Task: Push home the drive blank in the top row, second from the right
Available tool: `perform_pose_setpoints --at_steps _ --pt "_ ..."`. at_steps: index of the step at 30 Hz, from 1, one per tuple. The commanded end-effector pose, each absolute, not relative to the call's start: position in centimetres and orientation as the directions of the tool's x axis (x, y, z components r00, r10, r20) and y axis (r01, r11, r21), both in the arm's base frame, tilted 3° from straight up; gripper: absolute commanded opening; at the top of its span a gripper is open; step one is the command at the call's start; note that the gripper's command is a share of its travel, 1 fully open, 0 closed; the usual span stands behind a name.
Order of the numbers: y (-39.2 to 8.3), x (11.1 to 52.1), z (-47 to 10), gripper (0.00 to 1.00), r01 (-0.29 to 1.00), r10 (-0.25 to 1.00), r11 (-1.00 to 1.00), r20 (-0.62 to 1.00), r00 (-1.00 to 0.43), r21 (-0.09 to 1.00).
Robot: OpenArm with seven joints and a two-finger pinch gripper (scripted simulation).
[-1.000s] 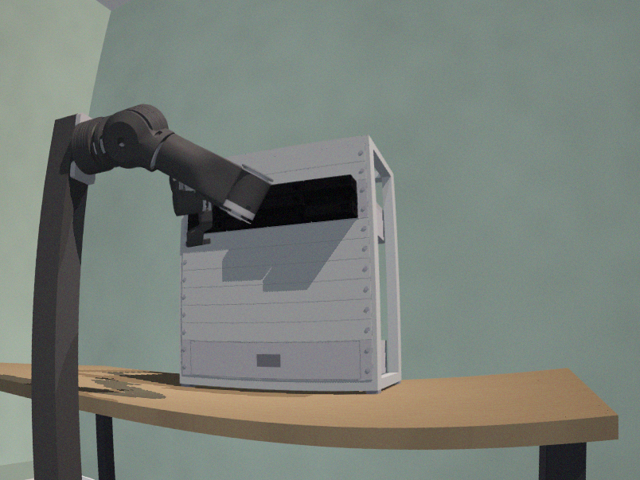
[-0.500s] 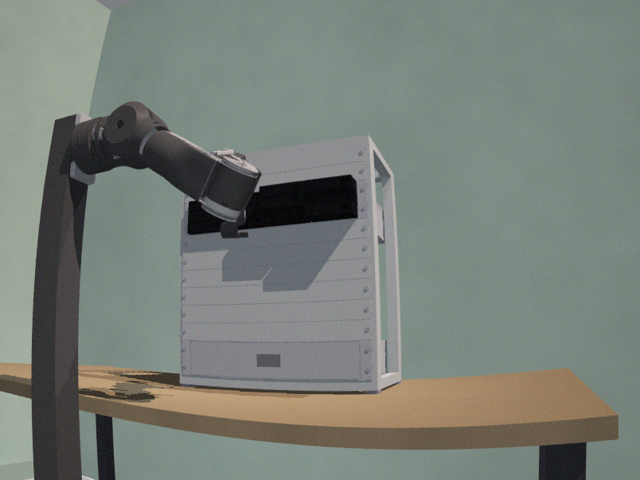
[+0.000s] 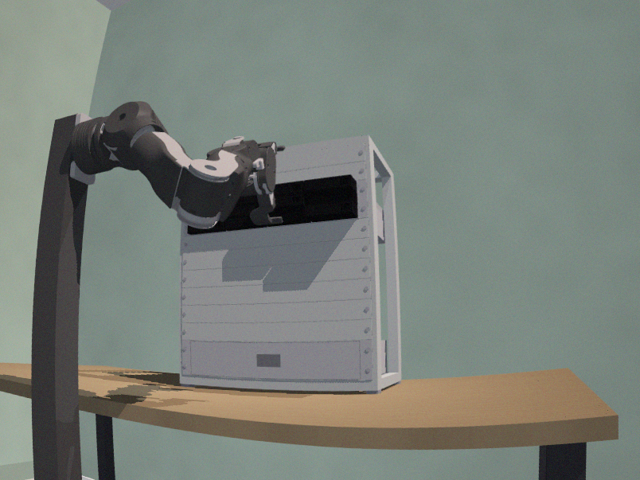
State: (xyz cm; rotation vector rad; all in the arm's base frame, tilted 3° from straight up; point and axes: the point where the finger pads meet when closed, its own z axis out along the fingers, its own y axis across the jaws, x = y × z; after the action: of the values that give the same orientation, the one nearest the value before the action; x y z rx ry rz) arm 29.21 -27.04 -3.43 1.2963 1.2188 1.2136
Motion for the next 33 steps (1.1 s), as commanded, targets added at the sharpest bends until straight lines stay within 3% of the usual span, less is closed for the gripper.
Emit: perform_pose_setpoints --at_steps 1,9,33 --pt "-27.2 29.0 -3.3 1.0 0.056 0.999 -0.048 0.047 0.016 0.997" --pt "-29.1 28.0 -2.9 1.0 0.038 0.996 -0.042 0.039 0.076 0.998" --pt "-29.3 27.9 -2.8 1.0 0.038 0.996 -0.041 0.038 0.082 0.998"
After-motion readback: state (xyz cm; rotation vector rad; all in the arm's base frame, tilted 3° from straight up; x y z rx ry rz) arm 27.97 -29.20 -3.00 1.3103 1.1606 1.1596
